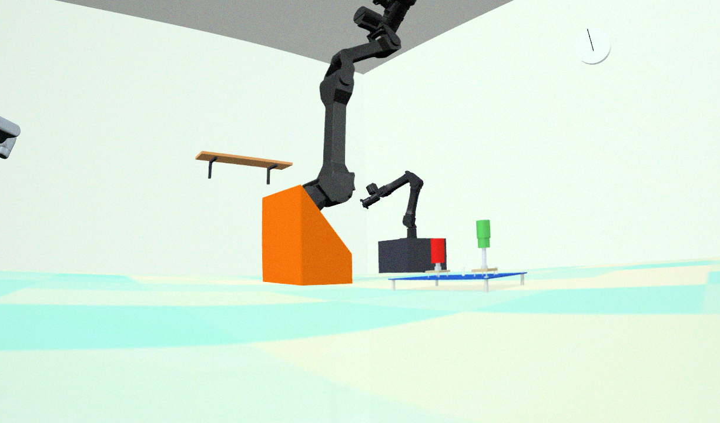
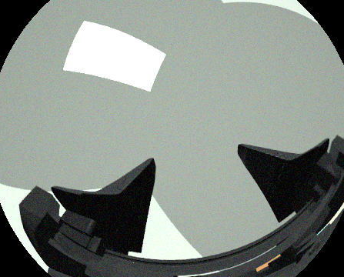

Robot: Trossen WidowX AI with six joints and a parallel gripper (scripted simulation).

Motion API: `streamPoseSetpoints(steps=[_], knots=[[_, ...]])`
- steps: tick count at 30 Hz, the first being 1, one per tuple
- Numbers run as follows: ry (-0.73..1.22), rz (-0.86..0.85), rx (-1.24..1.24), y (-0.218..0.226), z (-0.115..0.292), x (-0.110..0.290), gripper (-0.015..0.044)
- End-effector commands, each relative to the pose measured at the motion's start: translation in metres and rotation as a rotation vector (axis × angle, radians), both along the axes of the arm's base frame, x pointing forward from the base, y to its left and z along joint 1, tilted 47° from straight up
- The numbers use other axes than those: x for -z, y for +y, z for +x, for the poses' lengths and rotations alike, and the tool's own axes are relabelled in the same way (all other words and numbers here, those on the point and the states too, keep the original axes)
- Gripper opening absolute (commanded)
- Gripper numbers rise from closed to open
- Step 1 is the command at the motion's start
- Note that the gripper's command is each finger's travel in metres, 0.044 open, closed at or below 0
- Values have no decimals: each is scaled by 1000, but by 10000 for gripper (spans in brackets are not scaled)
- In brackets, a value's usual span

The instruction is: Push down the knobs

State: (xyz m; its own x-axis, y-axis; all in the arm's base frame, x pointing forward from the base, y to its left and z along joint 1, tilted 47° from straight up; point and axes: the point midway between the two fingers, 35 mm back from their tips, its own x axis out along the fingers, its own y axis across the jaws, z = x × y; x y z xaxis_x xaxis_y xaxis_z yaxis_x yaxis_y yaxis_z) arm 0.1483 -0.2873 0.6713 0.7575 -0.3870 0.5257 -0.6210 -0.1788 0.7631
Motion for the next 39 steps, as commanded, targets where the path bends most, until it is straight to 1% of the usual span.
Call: streamPoseSetpoints(steps=[1,8,15,25,32,39], knots=[[-2,-4,3,1,-1,-1,374],[-72,-173,122,44,-35,-36,190],[-140,-317,231,89,-60,-59,6],[-211,-558,362,170,-84,-86,0],[-201,-706,449,218,-85,-91,0],[-156,-890,520,268,-74,-87,0]])
